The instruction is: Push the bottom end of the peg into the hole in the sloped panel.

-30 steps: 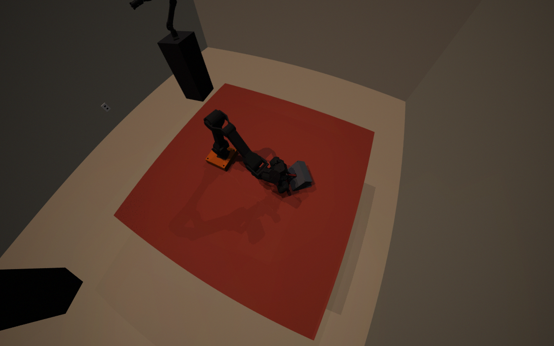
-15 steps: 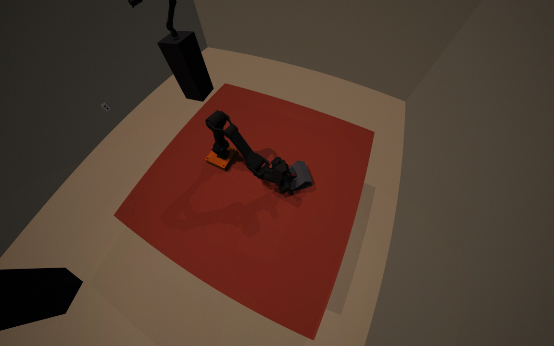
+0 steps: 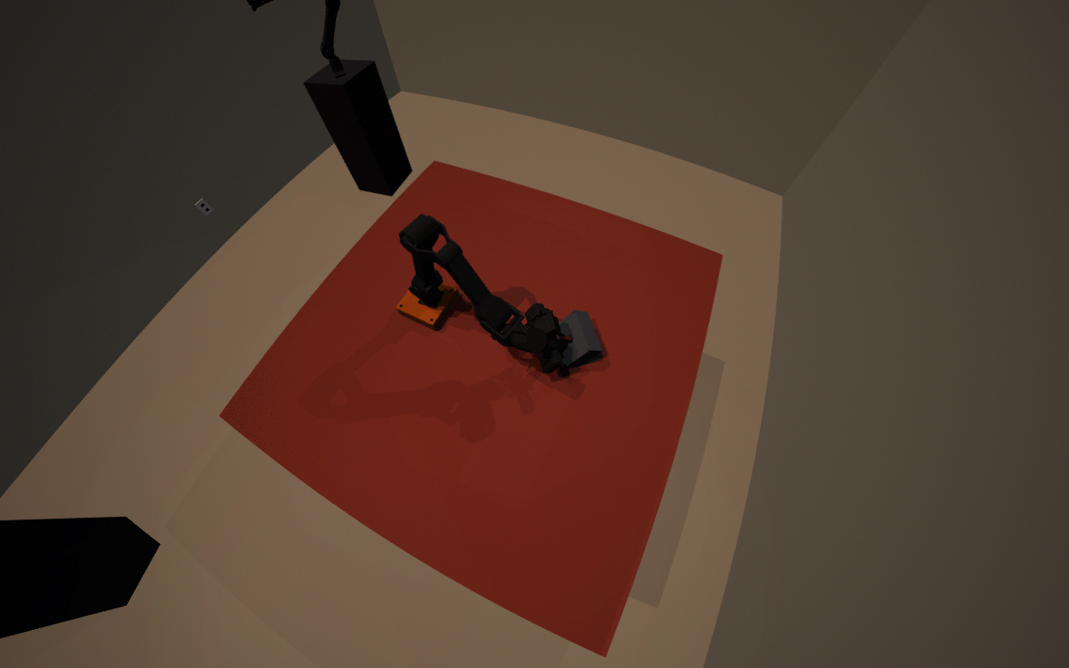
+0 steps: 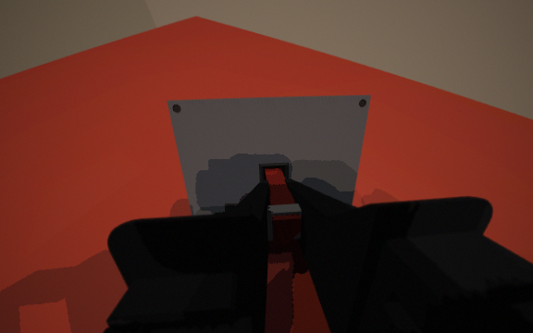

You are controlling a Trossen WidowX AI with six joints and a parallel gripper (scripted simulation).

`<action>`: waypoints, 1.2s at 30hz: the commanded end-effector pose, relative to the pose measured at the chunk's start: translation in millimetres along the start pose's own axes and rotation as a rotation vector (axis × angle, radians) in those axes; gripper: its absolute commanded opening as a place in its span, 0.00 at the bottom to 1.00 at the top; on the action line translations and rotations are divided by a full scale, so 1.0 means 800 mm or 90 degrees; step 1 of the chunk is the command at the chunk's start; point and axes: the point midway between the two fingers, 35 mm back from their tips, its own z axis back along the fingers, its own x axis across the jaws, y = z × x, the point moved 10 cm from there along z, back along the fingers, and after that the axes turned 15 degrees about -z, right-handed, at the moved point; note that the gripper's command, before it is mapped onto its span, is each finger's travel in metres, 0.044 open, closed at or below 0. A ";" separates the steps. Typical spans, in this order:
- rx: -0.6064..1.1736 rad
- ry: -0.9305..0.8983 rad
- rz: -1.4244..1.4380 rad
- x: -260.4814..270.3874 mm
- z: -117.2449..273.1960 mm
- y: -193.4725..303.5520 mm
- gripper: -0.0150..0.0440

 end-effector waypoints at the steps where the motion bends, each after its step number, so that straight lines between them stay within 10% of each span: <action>1: 0.000 0.000 0.000 0.000 0.000 0.000 0.25; 6: 0.000 0.000 0.000 0.000 0.000 0.000 0.25; 23: 0.000 0.000 0.000 -0.001 0.006 -0.001 1.00; 36: 0.004 0.002 0.000 -0.004 0.035 -0.002 1.00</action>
